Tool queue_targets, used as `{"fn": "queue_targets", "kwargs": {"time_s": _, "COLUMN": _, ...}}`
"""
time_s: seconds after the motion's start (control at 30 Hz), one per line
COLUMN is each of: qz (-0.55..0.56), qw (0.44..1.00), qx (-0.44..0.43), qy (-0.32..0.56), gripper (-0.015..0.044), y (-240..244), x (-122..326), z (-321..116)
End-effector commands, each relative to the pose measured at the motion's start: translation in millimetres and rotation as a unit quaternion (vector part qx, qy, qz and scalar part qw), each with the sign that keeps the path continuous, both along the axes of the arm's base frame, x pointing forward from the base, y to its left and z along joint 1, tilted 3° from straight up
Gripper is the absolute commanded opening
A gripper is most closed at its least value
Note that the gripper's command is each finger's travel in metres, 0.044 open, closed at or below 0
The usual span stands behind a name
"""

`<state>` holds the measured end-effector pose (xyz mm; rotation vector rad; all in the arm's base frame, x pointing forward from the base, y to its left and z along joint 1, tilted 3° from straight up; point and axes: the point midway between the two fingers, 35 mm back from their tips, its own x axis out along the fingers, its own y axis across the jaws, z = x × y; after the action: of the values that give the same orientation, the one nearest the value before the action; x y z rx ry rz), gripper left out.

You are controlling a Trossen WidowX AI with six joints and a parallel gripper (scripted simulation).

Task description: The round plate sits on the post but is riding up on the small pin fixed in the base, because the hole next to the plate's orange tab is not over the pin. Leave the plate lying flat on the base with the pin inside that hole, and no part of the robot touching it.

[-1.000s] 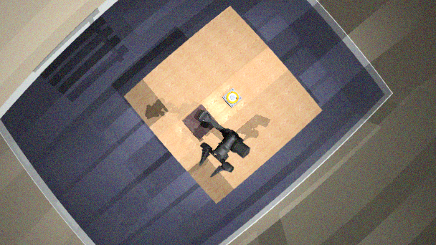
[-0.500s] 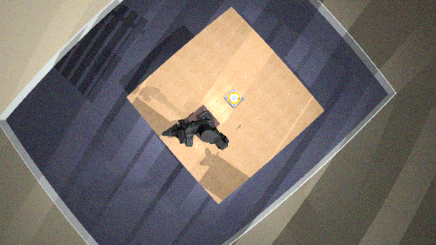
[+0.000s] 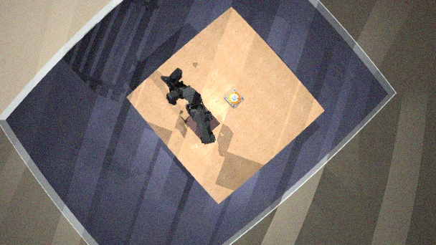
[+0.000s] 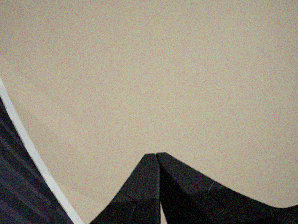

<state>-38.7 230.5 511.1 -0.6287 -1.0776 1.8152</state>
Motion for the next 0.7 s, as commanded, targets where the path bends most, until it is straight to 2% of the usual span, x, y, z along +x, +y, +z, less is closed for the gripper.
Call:
{"fn": "queue_targets", "kwargs": {"time_s": 0.0, "qz": -0.082, "qw": 0.992, "qx": -0.075, "qy": 0.058, "gripper": 0.0, "y": 35.4, "x": 44.0, "z": -29.4}}
{"fn": "queue_targets", "kwargs": {"time_s": 0.2, "qz": -0.241, "qw": 0.937, "qx": -0.188, "qy": 0.171, "gripper": 0.0, "y": 70.2, "x": 138.0, "z": -88.2}}
{"fn": "queue_targets", "kwargs": {"time_s": 0.27, "qz": -0.267, "qw": 0.923, "qx": -0.202, "qy": 0.191, "gripper": 0.0, "y": 72.0, "x": 154.0, "z": -98.4}}
{"fn": "queue_targets", "kwargs": {"time_s": 0.33, "qz": -0.329, "qw": 0.884, "qx": -0.231, "qy": 0.237, "gripper": 0.0, "y": 71.9, "x": 192.9, "z": -123.9}}
{"fn": "queue_targets", "kwargs": {"time_s": 0.5, "qz": -0.42, "qw": 0.808, "qx": -0.273, "qy": 0.31, "gripper": 0.0, "y": 60.2, "x": 251.5, "z": -168.3}}
{"fn": "queue_targets", "kwargs": {"time_s": 0.67, "qz": -0.519, "qw": 0.687, "qx": -0.324, "qy": 0.391, "gripper": 0.0, "y": 27.8, "x": 313.3, "z": -231.7}}
